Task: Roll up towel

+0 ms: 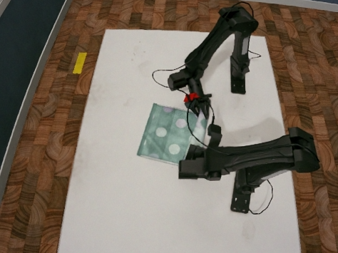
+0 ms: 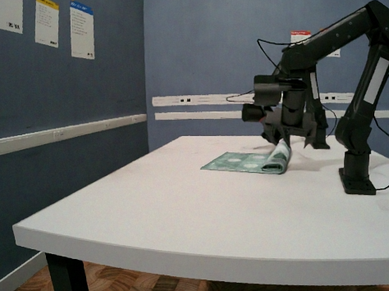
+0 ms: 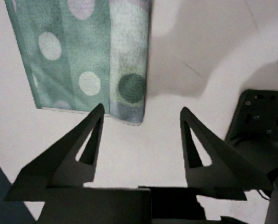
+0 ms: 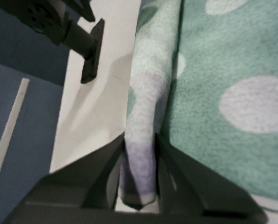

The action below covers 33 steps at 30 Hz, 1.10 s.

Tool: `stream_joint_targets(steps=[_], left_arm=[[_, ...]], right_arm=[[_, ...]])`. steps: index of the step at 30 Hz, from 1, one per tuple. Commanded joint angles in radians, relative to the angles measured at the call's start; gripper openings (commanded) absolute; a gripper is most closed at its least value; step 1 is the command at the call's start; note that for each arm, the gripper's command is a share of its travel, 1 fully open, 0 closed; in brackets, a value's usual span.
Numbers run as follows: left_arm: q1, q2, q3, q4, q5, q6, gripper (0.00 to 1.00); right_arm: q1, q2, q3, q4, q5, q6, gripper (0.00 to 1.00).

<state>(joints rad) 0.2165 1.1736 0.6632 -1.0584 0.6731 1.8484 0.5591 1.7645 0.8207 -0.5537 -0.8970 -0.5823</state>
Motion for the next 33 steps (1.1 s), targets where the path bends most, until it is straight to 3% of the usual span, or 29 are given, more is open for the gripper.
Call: stream_joint_targets(steps=[1,8,14,19,33], left_arm=[[0.013,-0.073,-0.056,0.108,0.068,0.006,0.97],[0.013,-0.106,-0.086,0.145,0.078,-0.005,0.98],[0.021,0.036,0.006,0.128,0.086,0.100,0.98],[0.019,0.066,0.025,0.123,0.089,0.119,0.98],[0.028,0.135,-0.149,0.357,0.088,0.125,0.98]], right_arm=[[-0.012,0.035,0.054,-0.101,-0.074,-0.045,0.29],[-0.020,0.075,0.085,-0.156,-0.098,-0.079,0.29],[-0.020,0.107,0.075,-0.124,-0.098,-0.088,0.29],[-0.020,0.112,0.075,-0.120,-0.098,-0.091,0.29],[-0.020,0.112,0.075,-0.121,-0.098,-0.091,0.29]])
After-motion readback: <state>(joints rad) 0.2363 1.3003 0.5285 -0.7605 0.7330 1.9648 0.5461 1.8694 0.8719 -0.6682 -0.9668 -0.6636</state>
